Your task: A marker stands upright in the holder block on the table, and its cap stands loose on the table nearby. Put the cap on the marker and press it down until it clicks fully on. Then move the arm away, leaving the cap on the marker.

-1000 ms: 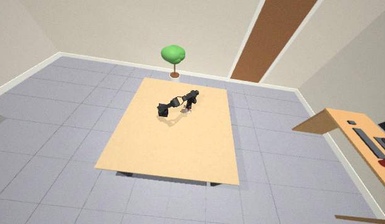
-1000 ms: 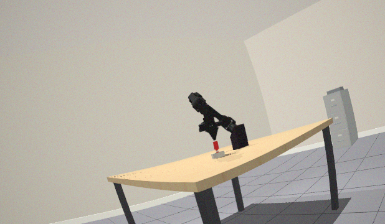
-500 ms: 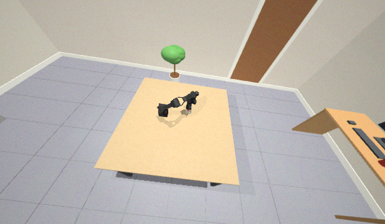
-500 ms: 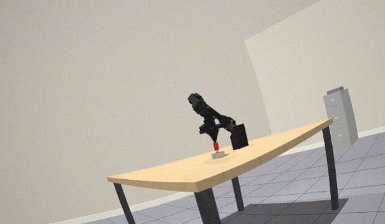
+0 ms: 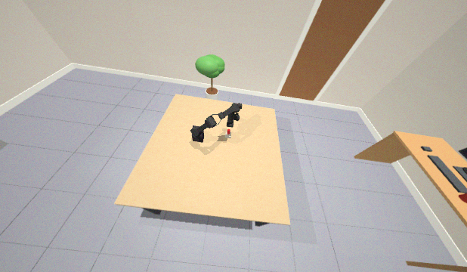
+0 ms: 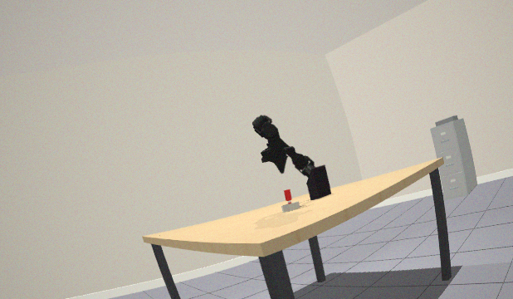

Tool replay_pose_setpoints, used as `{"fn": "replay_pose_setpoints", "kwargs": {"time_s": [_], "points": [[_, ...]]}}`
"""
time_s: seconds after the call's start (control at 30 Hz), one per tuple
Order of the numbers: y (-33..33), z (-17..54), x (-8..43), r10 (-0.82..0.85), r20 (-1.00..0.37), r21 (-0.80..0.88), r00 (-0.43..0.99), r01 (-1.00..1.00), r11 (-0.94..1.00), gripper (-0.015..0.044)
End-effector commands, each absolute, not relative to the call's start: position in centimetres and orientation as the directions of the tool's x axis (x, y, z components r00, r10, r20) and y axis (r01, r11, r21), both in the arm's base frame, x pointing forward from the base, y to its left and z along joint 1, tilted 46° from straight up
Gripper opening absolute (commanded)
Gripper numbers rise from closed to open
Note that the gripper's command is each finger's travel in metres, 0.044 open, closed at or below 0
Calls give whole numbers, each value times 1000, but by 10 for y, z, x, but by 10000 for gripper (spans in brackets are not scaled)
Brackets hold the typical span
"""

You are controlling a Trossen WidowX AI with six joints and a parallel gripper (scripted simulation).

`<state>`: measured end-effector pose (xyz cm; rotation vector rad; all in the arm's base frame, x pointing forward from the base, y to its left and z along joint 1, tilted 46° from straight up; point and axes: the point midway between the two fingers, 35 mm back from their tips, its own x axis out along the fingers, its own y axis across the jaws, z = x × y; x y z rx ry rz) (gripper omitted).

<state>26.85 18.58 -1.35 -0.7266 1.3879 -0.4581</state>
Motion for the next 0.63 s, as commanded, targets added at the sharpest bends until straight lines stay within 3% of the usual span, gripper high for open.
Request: {"fn": "replay_pose_setpoints", "kwargs": {"time_s": [0.0, 0.03, 0.6], "points": [[192, -3, 265, -685, -715, -699, 138, -116, 706, 0], [192, -3, 265, -685, -715, -699, 138, -116, 706, 0], [192, -3, 265, -685, -715, -699, 138, -116, 706, 440]]}}
